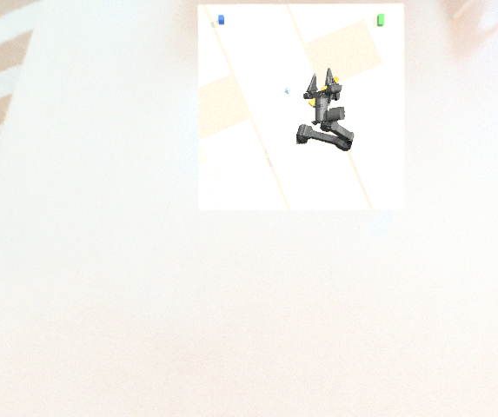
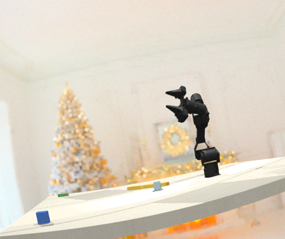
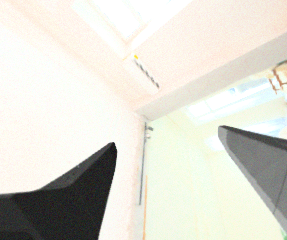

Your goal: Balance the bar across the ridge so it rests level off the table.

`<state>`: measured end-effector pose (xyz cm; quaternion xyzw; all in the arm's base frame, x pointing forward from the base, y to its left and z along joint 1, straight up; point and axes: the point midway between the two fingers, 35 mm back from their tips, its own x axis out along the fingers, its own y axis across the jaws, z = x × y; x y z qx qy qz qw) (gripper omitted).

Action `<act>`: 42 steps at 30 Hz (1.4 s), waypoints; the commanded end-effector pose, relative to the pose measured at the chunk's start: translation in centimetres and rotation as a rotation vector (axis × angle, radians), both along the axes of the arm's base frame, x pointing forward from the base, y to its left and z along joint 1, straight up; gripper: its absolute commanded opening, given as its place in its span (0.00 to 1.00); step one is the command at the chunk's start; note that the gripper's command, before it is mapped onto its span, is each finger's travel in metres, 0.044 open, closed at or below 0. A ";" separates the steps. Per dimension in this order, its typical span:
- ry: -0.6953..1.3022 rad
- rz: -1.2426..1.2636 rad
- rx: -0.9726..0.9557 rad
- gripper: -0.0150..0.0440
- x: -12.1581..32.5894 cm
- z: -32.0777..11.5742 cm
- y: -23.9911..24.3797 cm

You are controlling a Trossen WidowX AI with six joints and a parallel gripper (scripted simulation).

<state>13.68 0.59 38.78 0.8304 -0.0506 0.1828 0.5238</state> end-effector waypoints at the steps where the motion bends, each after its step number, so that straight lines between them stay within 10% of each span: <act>1: 0.000 -0.002 -0.004 0.89 0.0 0.0 0.0; 42: 0.237 -0.288 -0.996 0.79 8.9 -0.4 6.2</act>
